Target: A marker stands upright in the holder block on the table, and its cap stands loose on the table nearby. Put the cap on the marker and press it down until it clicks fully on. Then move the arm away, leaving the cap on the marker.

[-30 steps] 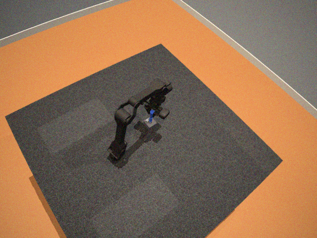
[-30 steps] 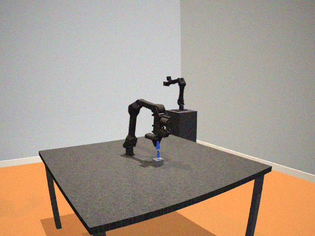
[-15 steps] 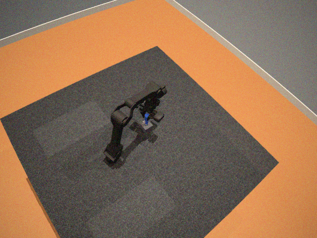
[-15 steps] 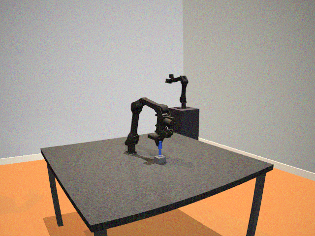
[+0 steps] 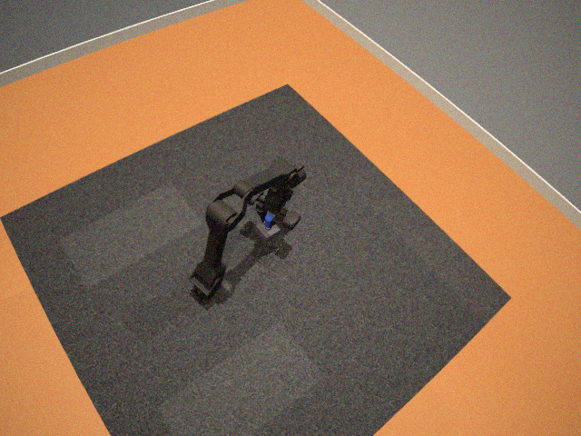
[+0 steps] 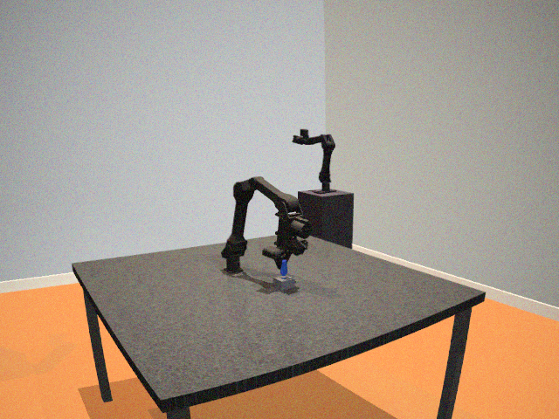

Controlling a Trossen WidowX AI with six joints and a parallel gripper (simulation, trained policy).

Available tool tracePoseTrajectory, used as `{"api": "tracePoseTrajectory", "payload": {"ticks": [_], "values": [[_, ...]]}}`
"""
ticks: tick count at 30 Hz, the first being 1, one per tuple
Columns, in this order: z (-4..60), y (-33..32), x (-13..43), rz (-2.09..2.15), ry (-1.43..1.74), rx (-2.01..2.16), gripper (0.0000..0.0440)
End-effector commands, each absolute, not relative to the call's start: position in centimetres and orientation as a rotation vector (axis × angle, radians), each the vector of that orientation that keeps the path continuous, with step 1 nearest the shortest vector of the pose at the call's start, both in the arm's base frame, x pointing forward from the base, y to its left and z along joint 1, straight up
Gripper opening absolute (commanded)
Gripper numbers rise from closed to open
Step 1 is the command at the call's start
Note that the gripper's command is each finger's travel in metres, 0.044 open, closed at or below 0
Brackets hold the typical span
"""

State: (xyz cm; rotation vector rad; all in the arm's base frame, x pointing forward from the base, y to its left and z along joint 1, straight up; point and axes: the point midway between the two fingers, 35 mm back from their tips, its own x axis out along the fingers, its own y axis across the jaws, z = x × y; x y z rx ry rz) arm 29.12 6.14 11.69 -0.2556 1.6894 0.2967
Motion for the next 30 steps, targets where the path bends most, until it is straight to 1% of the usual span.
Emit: {"api": "tracePoseTrajectory", "payload": {"ticks": [1,2,4,8,23,25,26,30], "values": [[10.3,6.1,28.5,0.324,1.719,-0.263,0.0001],[10.1,6.1,28.5,0.328,1.719,-0.266,0.0002],[9.7,6.1,28.5,0.328,1.723,-0.274,0.0054],[9.4,6.0,27.7,0.345,1.749,-0.277,0.0072],[9.4,5.9,27.2,0.355,1.764,-0.276,0.0158],[9.6,5.9,26.8,0.366,1.768,-0.276,0.0184],[9.8,5.9,26.7,0.370,1.768,-0.275,0.0205],[10.0,5.9,26.3,0.383,1.760,-0.276,0.0309]]}}
